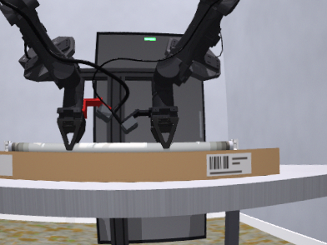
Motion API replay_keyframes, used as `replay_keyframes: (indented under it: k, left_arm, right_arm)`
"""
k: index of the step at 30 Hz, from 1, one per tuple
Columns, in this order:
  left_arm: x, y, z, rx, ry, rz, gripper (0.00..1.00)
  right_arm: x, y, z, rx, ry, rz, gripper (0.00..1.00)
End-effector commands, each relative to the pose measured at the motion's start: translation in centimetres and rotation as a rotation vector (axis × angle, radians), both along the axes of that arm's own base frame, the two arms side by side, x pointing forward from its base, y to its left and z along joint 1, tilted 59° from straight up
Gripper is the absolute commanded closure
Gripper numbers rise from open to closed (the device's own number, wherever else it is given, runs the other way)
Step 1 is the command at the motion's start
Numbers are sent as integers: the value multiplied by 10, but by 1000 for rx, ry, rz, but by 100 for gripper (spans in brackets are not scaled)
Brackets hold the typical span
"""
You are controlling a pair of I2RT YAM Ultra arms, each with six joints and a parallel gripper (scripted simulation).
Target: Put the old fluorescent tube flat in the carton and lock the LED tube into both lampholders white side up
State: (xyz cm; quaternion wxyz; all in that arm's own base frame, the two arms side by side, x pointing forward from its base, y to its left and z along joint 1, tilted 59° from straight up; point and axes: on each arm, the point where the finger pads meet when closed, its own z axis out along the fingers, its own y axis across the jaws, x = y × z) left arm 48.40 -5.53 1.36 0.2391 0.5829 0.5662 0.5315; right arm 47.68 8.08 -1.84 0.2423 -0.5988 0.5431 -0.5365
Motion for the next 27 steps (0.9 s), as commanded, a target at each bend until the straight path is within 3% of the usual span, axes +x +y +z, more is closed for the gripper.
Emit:
replay_keyframes:
  k: [1,3,4,8,9,21,22,27]
  left_arm:
    - [-16,-6,-13,28,53,-19,51]
    - [-16,-6,-13,28,53,-19,51]
    - [-16,-6,-13,28,53,-19,51]
    - [-15,-9,-13,22,55,-31,51]
    - [-15,-9,-13,22,55,-31,51]
    - [-15,-9,-13,22,55,-31,51]
    - [-20,-7,2,6,19,-1,51]
    - [-34,-14,7,4,19,-2,51]
  right_arm:
    - [-29,1,-36,-69,115,23,89]
    - [-29,0,-36,-69,115,22,89]
    - [-29,1,-36,-69,115,23,51]
    - [-18,5,-20,-45,71,20,51]
    - [-27,2,-34,-59,109,27,51]
    - [-24,4,-32,-54,102,30,51]
    - [-25,6,0,-24,35,5,51]
    - [-40,11,2,-22,38,6,51]
